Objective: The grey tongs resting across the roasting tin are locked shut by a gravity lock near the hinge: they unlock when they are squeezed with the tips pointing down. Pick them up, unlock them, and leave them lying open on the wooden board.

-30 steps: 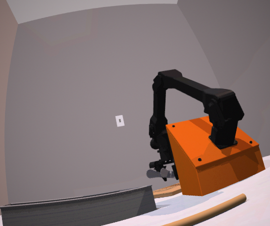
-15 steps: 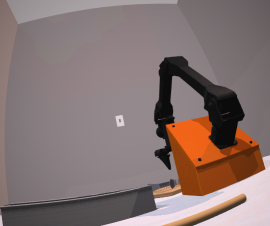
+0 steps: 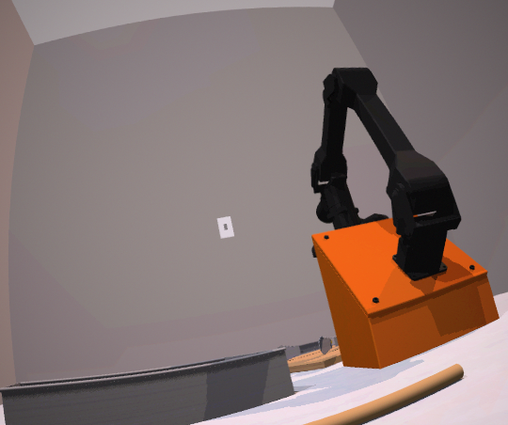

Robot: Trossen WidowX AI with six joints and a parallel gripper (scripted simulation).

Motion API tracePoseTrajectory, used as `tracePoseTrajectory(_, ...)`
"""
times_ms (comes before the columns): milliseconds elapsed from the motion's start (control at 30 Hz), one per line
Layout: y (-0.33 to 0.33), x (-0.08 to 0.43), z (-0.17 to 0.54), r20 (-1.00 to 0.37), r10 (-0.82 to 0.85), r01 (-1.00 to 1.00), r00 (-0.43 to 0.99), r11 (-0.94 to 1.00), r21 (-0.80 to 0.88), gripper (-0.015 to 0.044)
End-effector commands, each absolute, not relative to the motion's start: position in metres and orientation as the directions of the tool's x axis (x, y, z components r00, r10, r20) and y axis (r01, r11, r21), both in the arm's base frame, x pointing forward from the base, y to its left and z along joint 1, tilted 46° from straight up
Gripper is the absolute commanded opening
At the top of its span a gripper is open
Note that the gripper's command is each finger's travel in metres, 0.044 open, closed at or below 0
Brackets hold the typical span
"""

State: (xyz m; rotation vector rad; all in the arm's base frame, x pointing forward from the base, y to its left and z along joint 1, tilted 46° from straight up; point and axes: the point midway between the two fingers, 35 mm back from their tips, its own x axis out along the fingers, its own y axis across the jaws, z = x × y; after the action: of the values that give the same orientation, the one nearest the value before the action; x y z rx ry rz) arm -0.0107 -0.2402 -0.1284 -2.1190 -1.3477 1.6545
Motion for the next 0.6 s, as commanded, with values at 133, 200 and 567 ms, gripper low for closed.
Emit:
tracePoseTrajectory(133, -0.274, -0.01, -0.093, -0.724, 0.689, 0.554, -0.002, -0.602, -0.575, 0.044)
tracePoseTrajectory(200, -0.275, -0.01, -0.092, -0.725, 0.689, 0.554, -0.002, -0.603, -0.575, 0.044)
tracePoseTrajectory(567, -0.275, -0.01, -0.092, -0.725, 0.689, 0.554, -0.002, -0.603, -0.575, 0.044)
